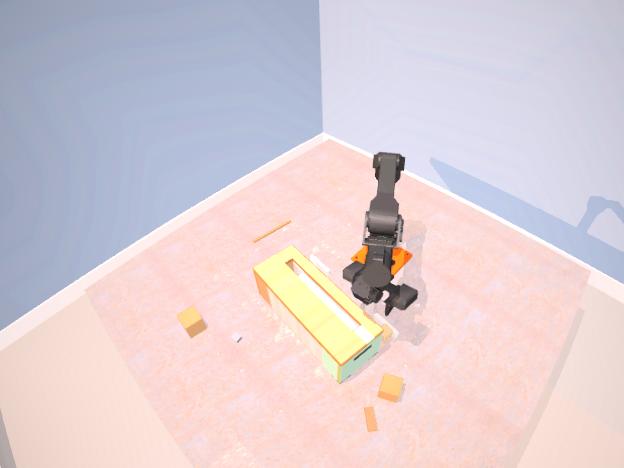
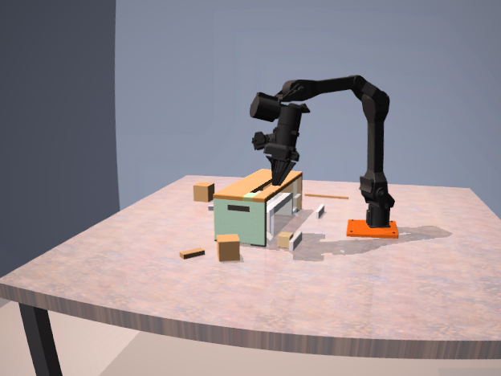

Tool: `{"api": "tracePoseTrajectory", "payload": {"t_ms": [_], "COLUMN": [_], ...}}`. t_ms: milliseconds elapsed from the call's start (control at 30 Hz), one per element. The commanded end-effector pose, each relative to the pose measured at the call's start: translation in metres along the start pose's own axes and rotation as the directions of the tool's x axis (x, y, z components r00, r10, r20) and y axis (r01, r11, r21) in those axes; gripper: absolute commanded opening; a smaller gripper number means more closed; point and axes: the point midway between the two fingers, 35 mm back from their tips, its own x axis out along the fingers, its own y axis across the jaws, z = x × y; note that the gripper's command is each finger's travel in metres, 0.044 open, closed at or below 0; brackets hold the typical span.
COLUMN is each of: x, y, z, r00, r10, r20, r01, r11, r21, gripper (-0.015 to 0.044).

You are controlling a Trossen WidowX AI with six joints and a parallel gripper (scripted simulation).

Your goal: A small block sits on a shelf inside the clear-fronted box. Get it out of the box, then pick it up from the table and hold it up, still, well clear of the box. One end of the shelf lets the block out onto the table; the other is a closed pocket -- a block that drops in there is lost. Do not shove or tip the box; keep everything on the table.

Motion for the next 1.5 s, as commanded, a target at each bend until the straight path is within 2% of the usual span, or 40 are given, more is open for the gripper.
{"api": "tracePoseTrajectory", "payload": {"t_ms": [0,233,433,667,900,1100,1267,1467], "x": [0.000,0.000,0.000,-0.001,-0.003,-0.004,-0.005,-0.005], "y": [0.009,0.013,0.016,0.020,0.024,0.027,0.029,0.030], "z": [-0.008,-0.011,-0.014,-0.017,-0.021,-0.023,-0.024,-0.024], "r00": [0.993,0.986,0.979,0.969,0.957,0.947,0.940,0.940], "r10": [-0.096,-0.131,-0.155,-0.182,-0.205,-0.219,-0.228,-0.228], "r20": [0.074,0.106,0.133,0.169,0.206,0.234,0.252,0.253], "r01": [0.116,0.133,0.114,0.057,-0.037,-0.135,-0.212,-0.216], "r11": [0.579,0.212,-0.126,-0.499,-0.789,-0.934,-0.973,-0.973], "r21": [-0.807,-0.968,-0.986,-0.865,-0.614,-0.331,-0.089,-0.075], "gripper": [0.0285,0.0285,0.0285,0.0285,0.0285,0.0285,0.0285,0.0285]}}
